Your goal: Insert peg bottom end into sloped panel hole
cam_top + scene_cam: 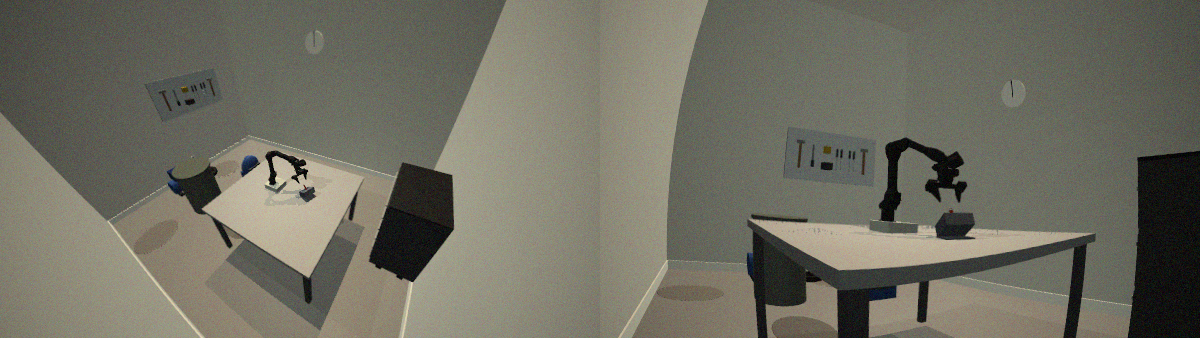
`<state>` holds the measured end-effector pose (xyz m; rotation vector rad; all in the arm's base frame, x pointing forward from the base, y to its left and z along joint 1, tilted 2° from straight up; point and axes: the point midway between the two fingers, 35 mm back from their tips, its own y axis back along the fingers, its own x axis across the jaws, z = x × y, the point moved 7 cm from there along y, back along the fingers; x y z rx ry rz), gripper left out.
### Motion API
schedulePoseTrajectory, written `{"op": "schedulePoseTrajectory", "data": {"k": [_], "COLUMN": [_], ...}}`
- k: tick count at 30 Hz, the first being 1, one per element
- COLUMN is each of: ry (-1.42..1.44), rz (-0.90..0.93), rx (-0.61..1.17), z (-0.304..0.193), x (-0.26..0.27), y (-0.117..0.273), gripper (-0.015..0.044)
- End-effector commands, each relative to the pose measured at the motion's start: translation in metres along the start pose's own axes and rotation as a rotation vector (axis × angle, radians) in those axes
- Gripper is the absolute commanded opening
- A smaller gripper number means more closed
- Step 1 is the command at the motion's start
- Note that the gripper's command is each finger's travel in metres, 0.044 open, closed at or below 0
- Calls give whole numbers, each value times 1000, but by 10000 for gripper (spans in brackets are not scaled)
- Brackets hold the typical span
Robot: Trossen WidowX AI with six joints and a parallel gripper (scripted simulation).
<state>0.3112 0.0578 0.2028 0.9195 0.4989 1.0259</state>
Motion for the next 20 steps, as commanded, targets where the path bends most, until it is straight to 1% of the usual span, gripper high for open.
{"op": "schedulePoseTrajectory", "data": {"k": [1, 13, 20], "ry": [-7, -6, -6], "rz": [2, 2, 2], "rx": [-8, -6, -6], "z": [1, -2, -2], "x": [0, 0, 0], "y": [11, 31, 32], "gripper": [440, 440, 440]}}
